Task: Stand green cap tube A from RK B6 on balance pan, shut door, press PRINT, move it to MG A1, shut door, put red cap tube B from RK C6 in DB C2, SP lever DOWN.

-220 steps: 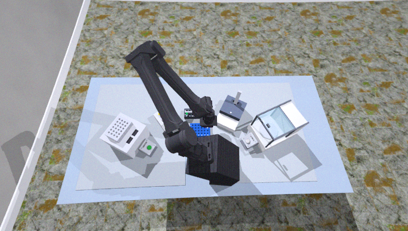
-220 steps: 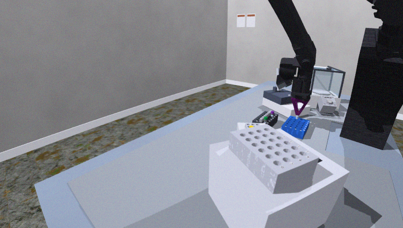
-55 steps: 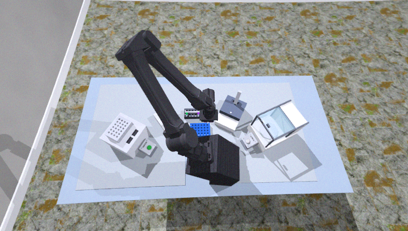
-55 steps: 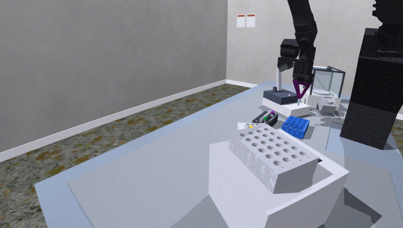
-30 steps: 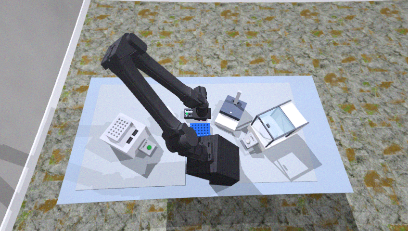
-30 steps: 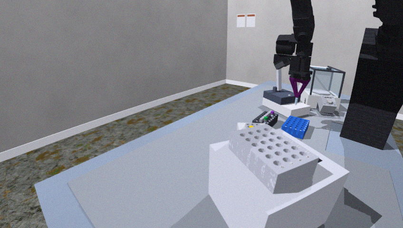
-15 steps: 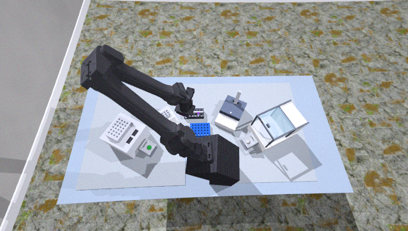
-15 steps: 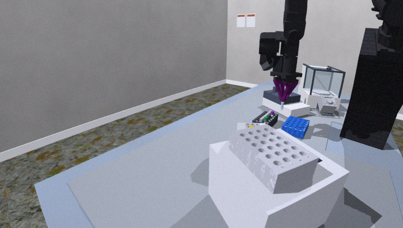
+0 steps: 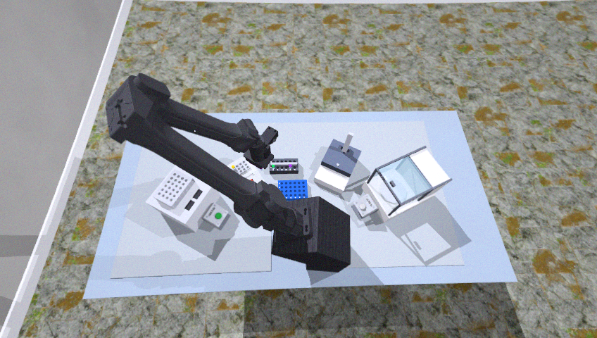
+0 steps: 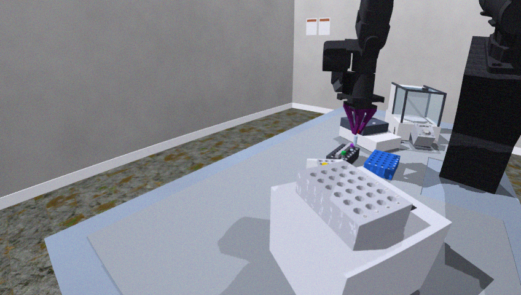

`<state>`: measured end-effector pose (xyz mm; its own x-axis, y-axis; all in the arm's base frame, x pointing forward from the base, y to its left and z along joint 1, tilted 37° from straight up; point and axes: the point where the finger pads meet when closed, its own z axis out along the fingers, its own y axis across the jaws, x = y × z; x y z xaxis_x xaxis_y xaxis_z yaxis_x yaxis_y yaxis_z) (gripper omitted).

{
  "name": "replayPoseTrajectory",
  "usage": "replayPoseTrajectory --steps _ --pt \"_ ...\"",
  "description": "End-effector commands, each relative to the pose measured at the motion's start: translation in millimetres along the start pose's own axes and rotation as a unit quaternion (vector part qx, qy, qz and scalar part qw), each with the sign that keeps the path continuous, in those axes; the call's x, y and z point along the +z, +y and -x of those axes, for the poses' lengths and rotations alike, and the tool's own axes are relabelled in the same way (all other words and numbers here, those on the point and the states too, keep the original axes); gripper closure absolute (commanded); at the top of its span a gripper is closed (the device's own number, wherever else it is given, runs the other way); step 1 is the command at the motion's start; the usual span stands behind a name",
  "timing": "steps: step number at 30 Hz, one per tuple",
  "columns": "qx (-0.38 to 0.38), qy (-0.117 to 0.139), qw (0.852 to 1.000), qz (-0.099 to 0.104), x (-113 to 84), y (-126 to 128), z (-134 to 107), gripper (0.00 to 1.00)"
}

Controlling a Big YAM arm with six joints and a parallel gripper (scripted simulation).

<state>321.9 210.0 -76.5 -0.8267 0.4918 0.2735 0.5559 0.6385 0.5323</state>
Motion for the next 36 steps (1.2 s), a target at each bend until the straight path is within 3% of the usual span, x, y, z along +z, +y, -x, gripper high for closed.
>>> replayPoseTrajectory --steps 1,8,10,11,13,15,19,21,36 --pt "0.059 0.0 0.998 0.008 -2.1 38 -10 0.91" --pt "0.125 0.001 0.992 0.01 -4.0 92 -26 0.91" --pt "0.125 0.001 0.992 0.01 -4.0 92 -26 0.91" --pt "0.149 0.005 0.989 -0.004 5.6 88 -27 0.91" --pt "0.171 0.004 0.985 -0.004 5.6 104 -32 0.91" --pt "0.183 0.003 0.983 0.011 -4.6 133 -39 0.91" --pt "0.191 0.005 0.982 -0.004 2.2 117 -40 0.91" --pt "0.205 -0.002 0.979 -0.002 -3.0 109 -27 0.91" --pt "0.187 0.001 0.982 0.007 -2.9 117 -30 0.91"
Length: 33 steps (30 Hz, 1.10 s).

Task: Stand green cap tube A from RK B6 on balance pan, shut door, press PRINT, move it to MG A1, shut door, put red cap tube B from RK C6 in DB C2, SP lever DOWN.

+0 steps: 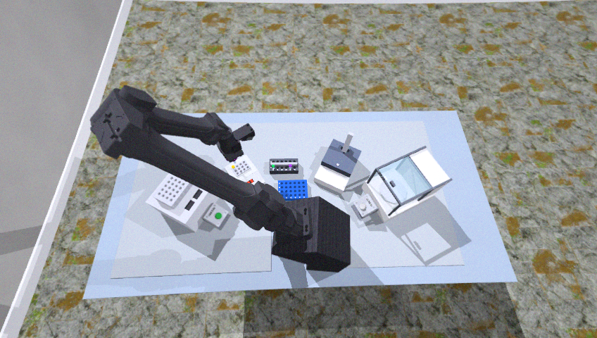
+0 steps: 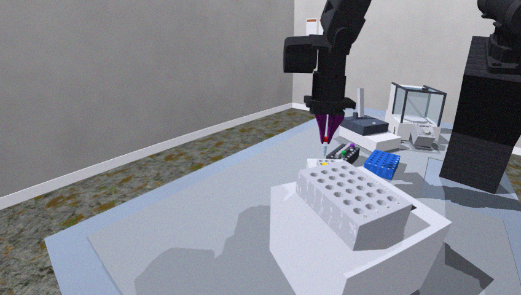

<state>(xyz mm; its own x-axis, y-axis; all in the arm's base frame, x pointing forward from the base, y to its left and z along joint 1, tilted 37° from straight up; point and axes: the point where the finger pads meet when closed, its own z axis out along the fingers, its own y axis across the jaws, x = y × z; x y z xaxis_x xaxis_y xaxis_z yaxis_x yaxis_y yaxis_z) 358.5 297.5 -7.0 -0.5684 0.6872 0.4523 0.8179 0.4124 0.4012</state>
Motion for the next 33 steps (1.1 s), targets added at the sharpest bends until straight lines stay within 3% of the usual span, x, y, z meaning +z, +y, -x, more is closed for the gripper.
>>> replayPoseTrajectory --steps 1,20,21,33 --pt "0.003 0.0 1.0 0.004 -2.2 5 0 0.91" --pt "0.003 0.0 1.0 0.004 -2.2 5 0 0.91" --pt "0.016 -0.001 1.0 -0.003 -0.9 0 5 0.91" --pt "0.018 -0.001 1.0 -0.006 1.4 -6 9 0.91"
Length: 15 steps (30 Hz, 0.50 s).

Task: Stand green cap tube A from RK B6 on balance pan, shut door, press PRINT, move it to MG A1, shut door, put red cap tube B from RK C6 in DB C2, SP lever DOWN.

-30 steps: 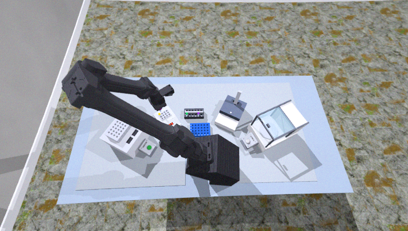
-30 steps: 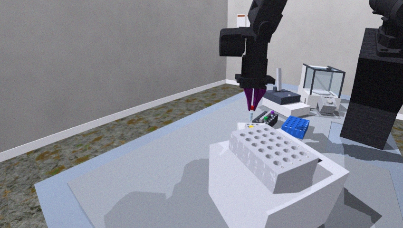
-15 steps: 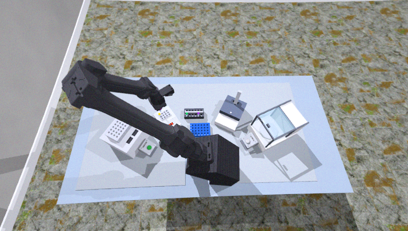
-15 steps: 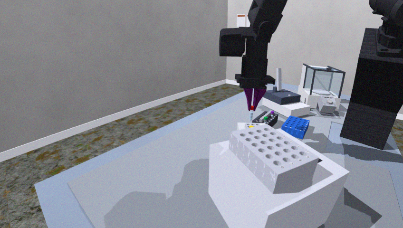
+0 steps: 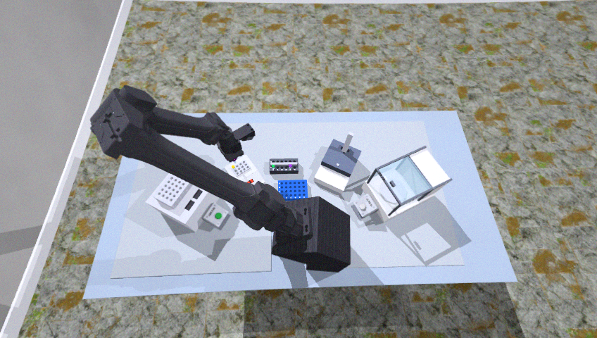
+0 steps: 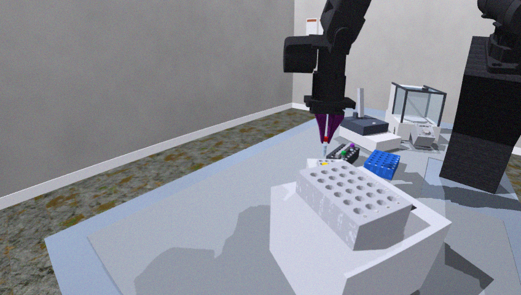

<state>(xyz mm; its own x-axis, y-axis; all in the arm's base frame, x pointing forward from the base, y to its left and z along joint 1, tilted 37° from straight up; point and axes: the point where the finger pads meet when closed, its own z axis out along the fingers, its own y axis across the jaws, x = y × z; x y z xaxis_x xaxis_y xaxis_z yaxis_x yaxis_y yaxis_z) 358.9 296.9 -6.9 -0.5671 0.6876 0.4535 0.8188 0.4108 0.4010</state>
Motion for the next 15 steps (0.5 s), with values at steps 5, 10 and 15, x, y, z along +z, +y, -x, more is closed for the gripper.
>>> replayPoseTrajectory --steps 5,10,15 --pt "0.017 -0.003 1.0 -0.006 1.6 -7 11 0.91" --pt "0.002 0.0 1.0 0.004 -1.8 3 2 0.91" --pt "0.002 0.0 1.0 0.004 -1.8 3 2 0.91"
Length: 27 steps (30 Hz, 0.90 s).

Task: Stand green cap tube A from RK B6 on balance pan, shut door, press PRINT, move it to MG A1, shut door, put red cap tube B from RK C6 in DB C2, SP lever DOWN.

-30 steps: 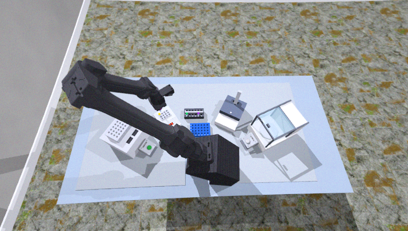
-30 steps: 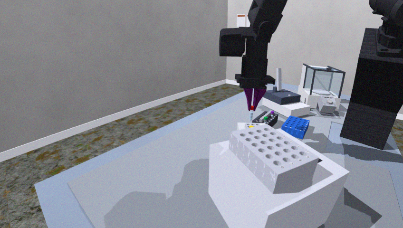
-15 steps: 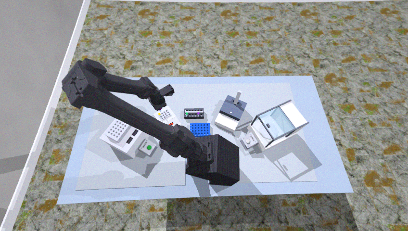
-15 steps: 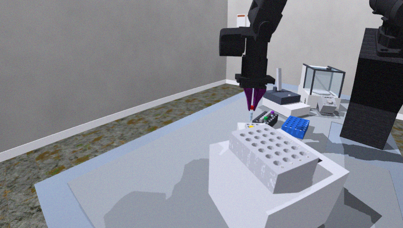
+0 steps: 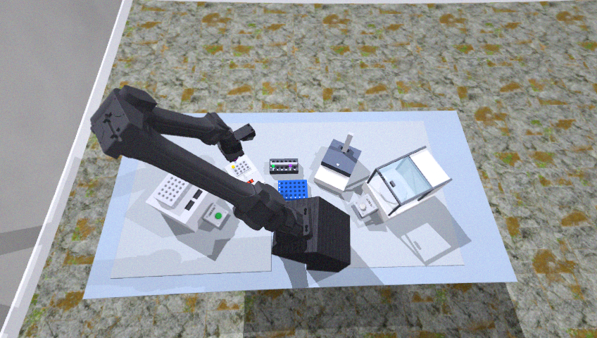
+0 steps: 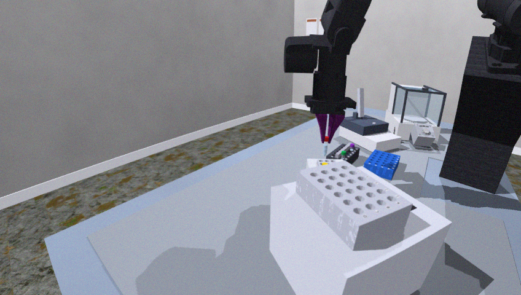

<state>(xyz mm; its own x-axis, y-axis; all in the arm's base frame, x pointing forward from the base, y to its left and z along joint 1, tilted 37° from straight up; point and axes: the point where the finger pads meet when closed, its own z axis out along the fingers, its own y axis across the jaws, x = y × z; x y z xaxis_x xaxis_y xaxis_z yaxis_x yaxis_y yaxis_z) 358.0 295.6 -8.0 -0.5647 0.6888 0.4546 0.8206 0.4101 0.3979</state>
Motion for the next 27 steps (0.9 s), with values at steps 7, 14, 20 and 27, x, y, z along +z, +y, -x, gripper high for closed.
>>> replayPoseTrajectory --steps 7,14,20,27 --pt "-0.001 0.003 1.0 0.003 12.5 6 -2 0.91" --pt "-0.001 0.002 1.0 0.002 21.1 6 -2 0.91" --pt "-0.001 0.002 1.0 0.002 31.2 6 -3 0.91" --pt "0.001 0.0 1.0 0.004 23.4 5 1 0.91"
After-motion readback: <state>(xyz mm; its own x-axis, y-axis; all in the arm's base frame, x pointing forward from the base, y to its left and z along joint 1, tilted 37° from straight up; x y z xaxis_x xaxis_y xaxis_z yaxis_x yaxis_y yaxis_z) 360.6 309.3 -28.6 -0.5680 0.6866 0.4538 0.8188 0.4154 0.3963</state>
